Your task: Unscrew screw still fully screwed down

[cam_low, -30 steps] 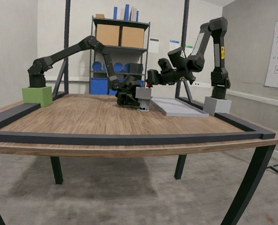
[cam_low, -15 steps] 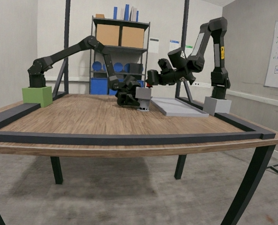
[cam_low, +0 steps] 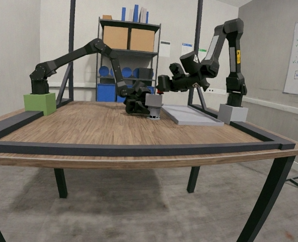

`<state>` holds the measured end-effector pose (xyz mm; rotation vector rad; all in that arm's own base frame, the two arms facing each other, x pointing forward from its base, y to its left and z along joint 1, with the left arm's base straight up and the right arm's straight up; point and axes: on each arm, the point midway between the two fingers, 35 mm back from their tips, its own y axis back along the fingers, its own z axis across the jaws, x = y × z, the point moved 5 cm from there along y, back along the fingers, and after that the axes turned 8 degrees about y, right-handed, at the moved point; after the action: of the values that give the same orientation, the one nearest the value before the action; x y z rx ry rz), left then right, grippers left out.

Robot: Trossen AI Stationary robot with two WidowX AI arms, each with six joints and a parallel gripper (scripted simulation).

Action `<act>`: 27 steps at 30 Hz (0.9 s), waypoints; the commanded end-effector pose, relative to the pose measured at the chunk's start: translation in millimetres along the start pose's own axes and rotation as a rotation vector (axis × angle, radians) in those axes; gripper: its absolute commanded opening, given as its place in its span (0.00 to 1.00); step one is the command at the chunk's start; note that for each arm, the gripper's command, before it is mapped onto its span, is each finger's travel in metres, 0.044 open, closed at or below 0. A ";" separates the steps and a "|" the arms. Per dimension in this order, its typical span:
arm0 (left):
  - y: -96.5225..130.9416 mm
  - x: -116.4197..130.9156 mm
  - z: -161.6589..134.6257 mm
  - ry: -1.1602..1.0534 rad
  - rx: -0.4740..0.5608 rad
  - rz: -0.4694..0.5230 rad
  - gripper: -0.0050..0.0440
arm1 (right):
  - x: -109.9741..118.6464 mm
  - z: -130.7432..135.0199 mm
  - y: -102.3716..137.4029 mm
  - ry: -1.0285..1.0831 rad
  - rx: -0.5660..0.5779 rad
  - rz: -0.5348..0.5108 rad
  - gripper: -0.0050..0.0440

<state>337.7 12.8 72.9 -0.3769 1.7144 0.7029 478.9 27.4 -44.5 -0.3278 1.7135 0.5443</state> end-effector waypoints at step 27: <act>0.0 -6.3 1.6 -0.030 -0.002 -0.013 0.38 | -14.6 3.1 -1.6 -0.034 0.002 -0.012 0.60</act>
<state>337.6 12.8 71.3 -0.3770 1.7148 0.7030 478.9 27.4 -44.5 -0.3278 1.7135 0.5443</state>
